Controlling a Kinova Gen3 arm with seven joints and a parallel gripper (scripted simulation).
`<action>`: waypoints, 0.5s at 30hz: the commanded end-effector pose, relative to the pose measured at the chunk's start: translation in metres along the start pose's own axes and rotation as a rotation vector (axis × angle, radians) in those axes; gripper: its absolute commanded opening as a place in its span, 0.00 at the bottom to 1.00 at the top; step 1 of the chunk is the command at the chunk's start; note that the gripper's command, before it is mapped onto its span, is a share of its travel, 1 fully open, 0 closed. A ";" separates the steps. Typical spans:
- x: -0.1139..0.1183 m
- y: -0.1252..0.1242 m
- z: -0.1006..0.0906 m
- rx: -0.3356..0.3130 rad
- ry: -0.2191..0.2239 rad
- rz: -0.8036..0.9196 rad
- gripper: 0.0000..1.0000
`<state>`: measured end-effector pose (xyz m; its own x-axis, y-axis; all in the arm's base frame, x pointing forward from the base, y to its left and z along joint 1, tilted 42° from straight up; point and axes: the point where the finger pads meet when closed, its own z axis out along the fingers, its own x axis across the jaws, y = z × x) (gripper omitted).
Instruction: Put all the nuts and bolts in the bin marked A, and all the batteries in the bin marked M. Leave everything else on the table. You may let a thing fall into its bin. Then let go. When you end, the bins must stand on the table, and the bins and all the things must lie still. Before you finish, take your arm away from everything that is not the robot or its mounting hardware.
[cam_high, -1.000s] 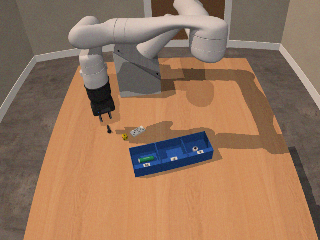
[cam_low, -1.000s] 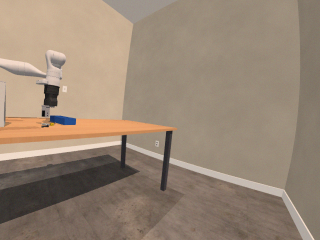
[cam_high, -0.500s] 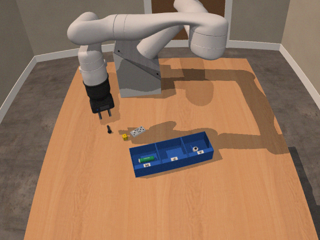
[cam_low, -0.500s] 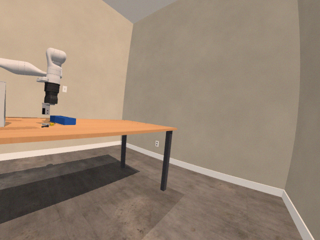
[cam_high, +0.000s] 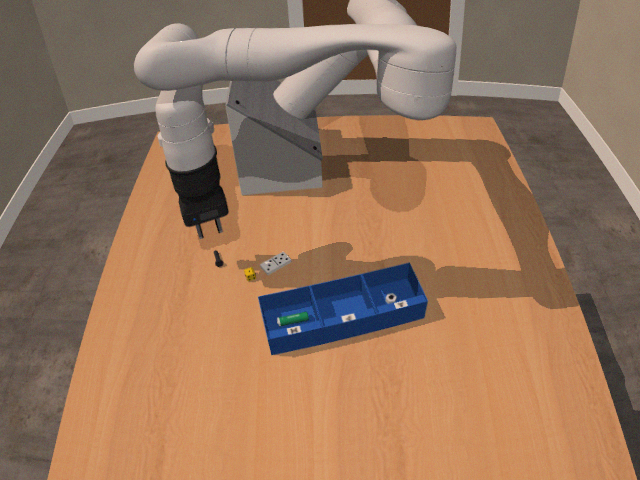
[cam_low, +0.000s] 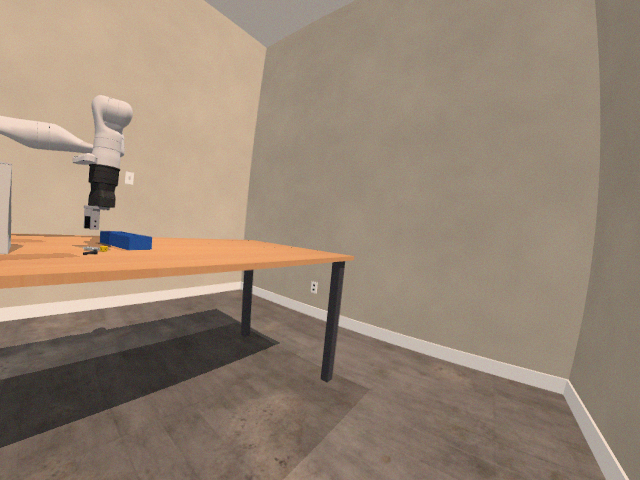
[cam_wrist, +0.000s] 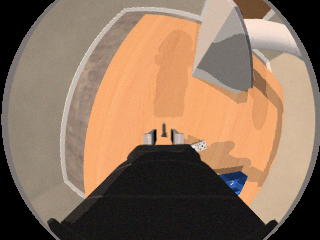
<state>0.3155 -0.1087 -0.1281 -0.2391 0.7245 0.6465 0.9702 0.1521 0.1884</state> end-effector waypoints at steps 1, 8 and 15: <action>-0.002 -0.001 -0.002 0.000 -0.003 0.000 0.62; -0.002 -0.001 -0.002 0.000 -0.003 0.000 0.62; -0.002 -0.002 0.021 0.000 -0.007 -0.002 0.62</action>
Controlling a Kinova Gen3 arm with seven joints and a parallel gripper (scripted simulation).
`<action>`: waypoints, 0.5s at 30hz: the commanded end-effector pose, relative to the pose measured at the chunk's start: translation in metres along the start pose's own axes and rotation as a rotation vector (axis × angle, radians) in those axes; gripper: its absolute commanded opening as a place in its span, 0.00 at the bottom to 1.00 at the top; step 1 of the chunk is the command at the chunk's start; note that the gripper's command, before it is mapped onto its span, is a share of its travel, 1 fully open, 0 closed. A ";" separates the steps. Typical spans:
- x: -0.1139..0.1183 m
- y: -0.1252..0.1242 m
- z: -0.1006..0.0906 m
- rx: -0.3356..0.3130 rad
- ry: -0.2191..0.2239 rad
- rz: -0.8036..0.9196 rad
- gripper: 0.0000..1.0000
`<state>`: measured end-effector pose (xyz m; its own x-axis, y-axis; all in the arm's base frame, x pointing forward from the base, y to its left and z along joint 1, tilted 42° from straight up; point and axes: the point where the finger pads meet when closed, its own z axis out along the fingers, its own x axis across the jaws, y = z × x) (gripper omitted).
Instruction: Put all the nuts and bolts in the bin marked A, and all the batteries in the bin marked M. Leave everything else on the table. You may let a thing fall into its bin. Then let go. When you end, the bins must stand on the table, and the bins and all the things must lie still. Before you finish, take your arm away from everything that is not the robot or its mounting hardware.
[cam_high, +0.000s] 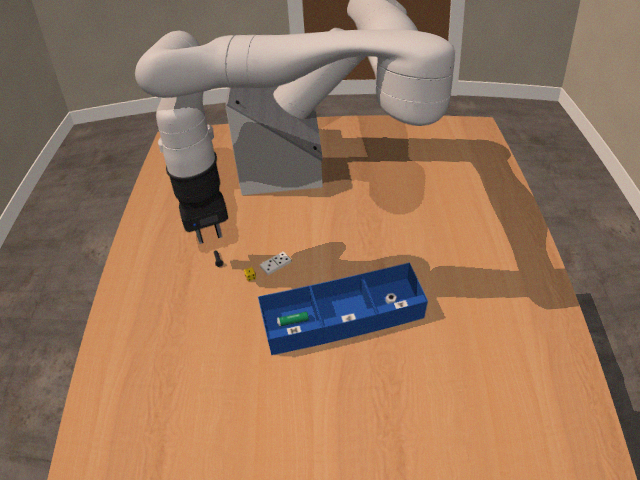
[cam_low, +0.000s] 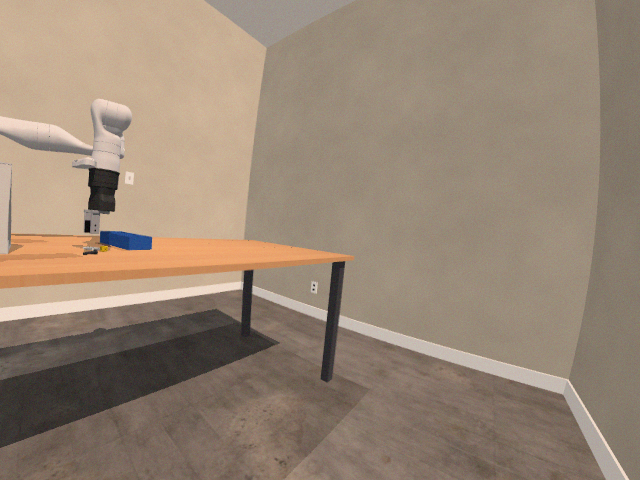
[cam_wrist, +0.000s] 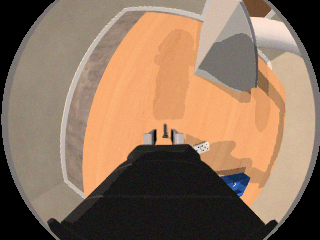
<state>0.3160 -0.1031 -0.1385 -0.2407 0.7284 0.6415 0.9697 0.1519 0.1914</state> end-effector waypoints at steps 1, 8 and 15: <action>0.001 -0.001 0.014 0.002 0.000 -0.003 0.62; 0.003 -0.002 0.041 0.003 0.000 -0.001 0.62; 0.004 -0.002 0.050 0.003 -0.001 0.002 0.62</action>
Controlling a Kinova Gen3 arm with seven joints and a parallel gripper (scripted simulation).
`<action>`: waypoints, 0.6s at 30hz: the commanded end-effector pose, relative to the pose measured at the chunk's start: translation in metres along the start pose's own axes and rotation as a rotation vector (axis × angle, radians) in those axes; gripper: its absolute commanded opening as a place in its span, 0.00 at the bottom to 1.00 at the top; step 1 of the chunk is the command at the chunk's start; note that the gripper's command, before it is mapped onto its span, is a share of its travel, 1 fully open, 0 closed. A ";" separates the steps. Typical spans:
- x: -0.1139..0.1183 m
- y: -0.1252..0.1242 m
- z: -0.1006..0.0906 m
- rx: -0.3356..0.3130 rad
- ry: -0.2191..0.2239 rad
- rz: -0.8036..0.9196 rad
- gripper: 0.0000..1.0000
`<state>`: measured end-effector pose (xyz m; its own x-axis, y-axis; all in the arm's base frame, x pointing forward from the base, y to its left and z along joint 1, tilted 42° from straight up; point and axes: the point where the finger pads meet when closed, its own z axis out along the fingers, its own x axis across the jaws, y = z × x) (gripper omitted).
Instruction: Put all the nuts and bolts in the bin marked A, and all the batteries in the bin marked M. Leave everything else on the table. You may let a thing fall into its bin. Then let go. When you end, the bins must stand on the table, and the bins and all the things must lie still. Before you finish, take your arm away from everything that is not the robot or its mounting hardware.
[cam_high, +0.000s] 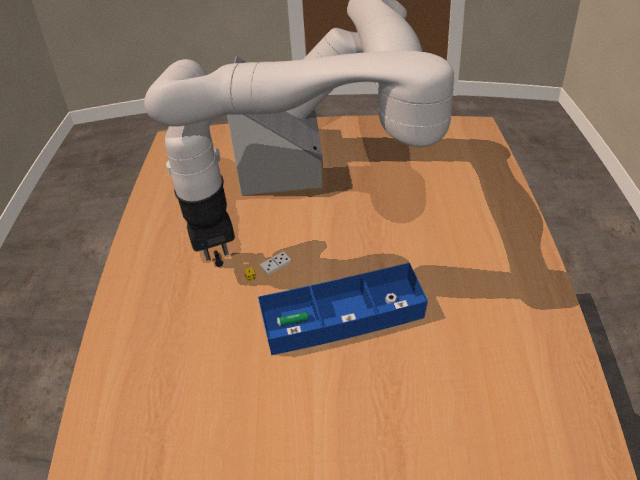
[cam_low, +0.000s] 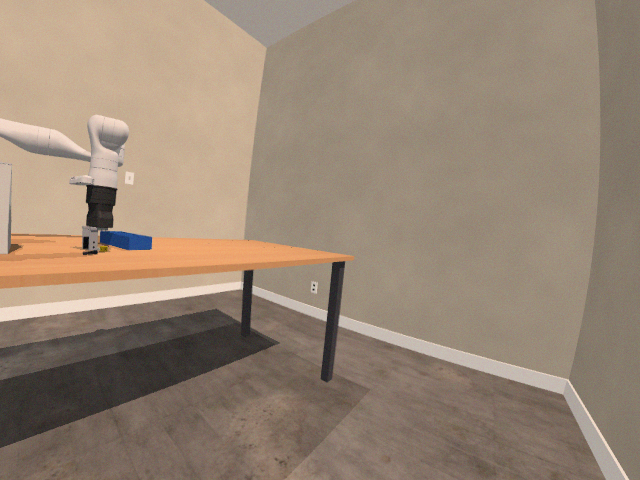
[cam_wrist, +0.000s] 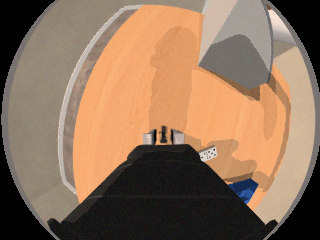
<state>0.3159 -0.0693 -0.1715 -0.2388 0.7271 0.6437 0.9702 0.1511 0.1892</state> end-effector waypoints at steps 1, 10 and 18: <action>0.002 -0.001 0.003 0.004 0.004 -0.002 0.62; -0.001 0.001 0.015 0.002 -0.003 0.001 0.62; 0.000 0.001 0.013 0.001 0.001 -0.001 0.62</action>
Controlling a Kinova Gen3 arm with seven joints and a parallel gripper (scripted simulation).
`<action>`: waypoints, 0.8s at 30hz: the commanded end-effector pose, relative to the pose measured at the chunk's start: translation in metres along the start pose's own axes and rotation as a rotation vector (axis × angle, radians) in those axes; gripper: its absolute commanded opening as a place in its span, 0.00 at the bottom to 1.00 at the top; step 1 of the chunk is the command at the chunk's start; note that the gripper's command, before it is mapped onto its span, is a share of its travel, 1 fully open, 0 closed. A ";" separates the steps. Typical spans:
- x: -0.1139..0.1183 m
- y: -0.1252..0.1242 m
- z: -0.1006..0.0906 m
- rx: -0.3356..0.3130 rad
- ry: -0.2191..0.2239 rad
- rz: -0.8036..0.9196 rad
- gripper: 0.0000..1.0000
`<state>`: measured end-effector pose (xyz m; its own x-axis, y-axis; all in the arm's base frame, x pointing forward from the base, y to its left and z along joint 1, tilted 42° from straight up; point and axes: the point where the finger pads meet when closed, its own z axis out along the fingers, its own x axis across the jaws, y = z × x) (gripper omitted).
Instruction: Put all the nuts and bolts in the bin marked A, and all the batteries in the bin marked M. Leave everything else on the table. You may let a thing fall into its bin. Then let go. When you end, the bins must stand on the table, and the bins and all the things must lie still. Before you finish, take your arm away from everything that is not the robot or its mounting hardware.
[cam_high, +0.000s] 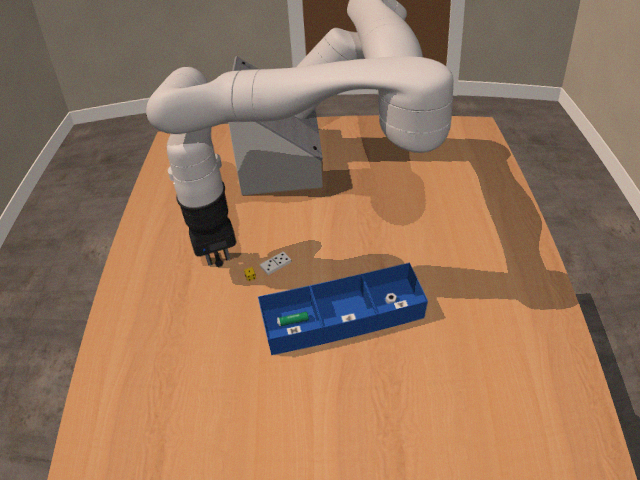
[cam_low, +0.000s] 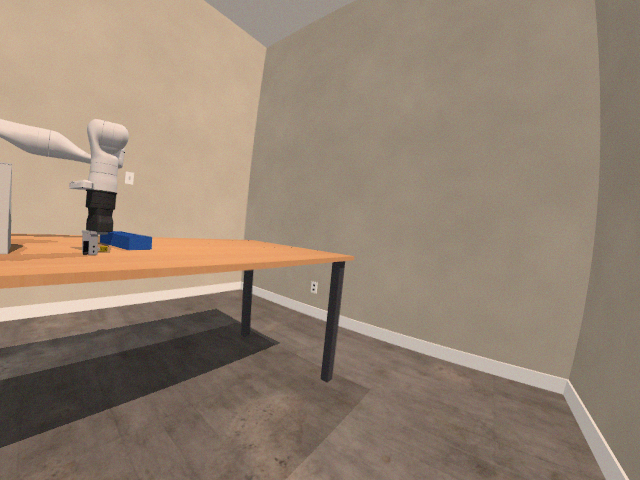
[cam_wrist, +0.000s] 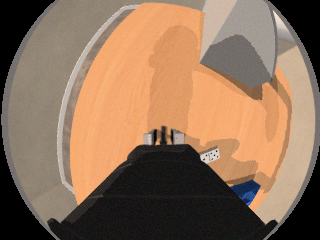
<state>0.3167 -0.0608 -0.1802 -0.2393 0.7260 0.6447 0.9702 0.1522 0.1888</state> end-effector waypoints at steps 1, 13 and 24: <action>0.000 0.001 0.001 0.000 0.000 0.000 0.62; -0.001 0.001 0.001 0.000 0.000 0.000 0.00; -0.001 0.001 0.001 0.000 0.000 0.000 0.00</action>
<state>0.3167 -0.0608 -0.1802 -0.2393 0.7260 0.6447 0.9702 0.1522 0.1888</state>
